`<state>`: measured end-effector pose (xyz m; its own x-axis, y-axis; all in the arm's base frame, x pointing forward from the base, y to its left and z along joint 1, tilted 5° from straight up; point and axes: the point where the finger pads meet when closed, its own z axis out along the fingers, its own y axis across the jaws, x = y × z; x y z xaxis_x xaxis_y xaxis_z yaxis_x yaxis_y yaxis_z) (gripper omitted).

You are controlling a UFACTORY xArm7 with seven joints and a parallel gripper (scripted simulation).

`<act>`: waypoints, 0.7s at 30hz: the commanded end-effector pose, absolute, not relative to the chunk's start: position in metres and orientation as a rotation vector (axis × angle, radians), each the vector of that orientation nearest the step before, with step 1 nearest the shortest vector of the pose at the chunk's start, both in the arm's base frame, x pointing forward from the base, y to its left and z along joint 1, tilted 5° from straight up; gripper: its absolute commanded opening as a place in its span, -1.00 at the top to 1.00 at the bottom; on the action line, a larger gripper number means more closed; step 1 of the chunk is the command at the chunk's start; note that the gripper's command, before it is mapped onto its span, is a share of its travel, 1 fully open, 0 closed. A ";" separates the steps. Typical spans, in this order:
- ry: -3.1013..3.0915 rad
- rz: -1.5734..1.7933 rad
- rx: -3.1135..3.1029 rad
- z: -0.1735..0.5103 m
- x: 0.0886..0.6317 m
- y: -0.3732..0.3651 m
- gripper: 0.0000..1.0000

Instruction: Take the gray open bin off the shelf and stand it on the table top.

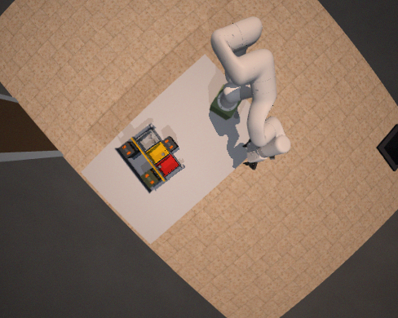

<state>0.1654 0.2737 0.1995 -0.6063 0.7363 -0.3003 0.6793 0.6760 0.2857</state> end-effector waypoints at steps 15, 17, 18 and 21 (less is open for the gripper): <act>2.498 0.207 1.106 0.242 0.104 0.273 -1.00; 2.498 0.207 1.107 0.247 0.096 0.273 -1.00; 2.498 0.207 1.107 0.247 0.096 0.273 -1.00; 2.498 0.207 1.107 0.247 0.096 0.273 -1.00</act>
<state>0.1079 0.2745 0.2373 -0.6097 0.7344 -0.2983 0.6752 0.6783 0.2900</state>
